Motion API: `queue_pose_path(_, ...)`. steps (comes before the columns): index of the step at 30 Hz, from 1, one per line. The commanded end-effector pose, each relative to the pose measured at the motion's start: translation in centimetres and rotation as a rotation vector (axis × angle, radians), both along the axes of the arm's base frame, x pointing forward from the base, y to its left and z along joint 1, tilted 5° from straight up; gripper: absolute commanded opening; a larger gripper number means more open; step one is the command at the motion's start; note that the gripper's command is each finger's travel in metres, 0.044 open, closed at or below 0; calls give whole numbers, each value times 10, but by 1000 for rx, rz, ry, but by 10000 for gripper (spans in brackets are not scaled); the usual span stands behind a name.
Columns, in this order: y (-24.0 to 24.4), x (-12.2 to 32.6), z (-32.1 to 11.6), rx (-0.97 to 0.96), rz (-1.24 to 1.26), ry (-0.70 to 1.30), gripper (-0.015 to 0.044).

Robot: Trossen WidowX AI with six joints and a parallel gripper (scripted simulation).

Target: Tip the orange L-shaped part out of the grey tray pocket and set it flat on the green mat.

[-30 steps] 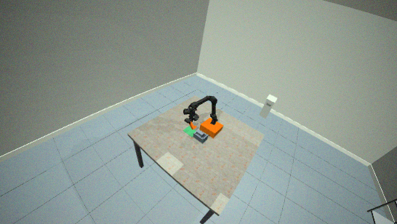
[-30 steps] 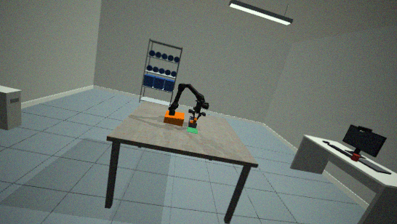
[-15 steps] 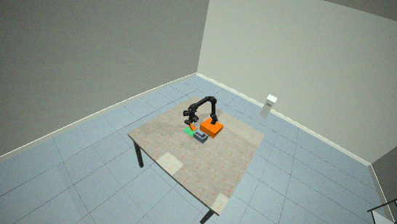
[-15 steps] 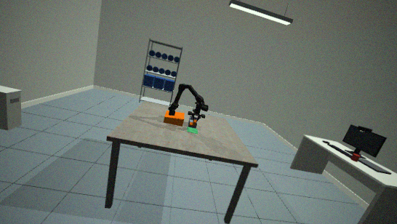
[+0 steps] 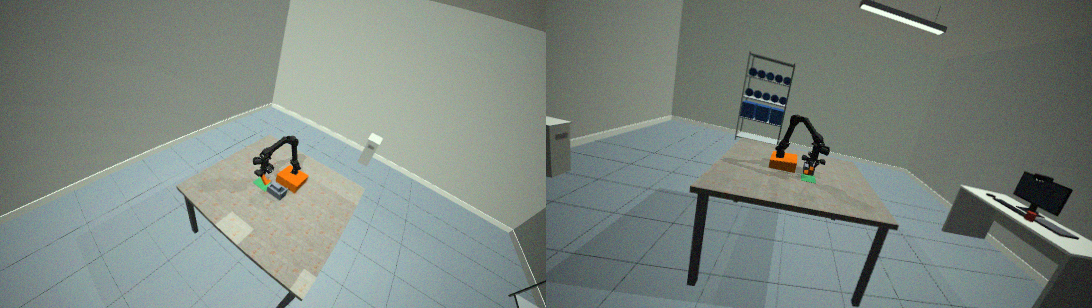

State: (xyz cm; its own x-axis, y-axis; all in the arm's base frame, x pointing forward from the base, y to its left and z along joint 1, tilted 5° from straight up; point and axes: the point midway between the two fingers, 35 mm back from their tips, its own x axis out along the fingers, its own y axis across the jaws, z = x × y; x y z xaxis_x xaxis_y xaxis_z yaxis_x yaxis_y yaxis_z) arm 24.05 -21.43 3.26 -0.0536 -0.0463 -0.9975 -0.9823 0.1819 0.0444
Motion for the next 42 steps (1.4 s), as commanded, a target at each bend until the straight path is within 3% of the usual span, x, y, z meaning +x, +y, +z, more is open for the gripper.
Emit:
queue_pose_path(1, -1, -1, -7, -3, 3, 4, 0)
queue_pose_path(16, 0, -2, -12, 2, 0, 2, 0)
queue_pose_path(26, 0, -1, -9, 1, 0, 2, 263)
queue_pose_path(31, 0, 4, 36, -1, 2, 3, 394)
queue_pose_path(34, 3, 4, 74, -2, 3, 4, 400)
queue_pose_path(42, 2, 6, 75, -11, 5, -13, 400)
